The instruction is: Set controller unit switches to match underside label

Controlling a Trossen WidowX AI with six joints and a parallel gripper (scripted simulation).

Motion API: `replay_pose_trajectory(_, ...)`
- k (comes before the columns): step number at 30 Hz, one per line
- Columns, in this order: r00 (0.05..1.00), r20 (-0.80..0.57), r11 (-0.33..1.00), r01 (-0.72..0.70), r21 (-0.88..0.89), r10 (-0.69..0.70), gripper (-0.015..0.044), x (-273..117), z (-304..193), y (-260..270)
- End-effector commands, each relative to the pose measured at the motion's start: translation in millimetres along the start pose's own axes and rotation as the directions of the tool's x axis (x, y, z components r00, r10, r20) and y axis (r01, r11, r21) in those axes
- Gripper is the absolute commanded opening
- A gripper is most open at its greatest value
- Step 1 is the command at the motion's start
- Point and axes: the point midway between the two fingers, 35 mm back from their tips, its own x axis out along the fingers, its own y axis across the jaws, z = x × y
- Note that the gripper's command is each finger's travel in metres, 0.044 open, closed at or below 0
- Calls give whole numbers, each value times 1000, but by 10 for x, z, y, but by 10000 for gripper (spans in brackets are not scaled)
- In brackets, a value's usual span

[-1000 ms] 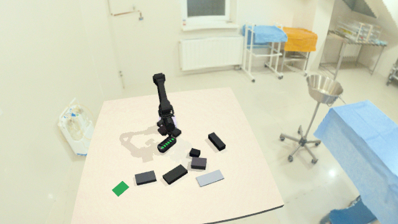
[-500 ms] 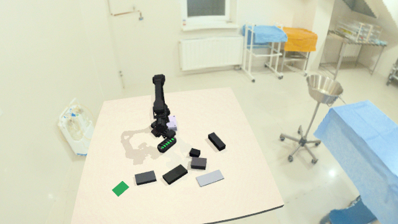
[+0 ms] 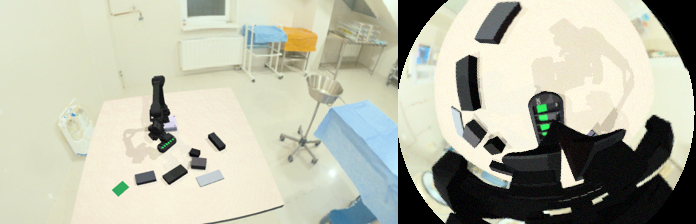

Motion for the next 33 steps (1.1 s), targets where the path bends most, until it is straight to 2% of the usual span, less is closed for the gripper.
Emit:
replay_pose_trajectory(1, 1000, -7, 1000, 11, -6, -11, 0, 95, -17, -20)
replay_pose_trajectory(19, 1000, -8, 1000, 11, -6, -11, 0, 355, -29, -21)
replay_pose_trajectory(33, 1000, -8, 1000, 11, -6, -11, 0, 362, -29, -21)
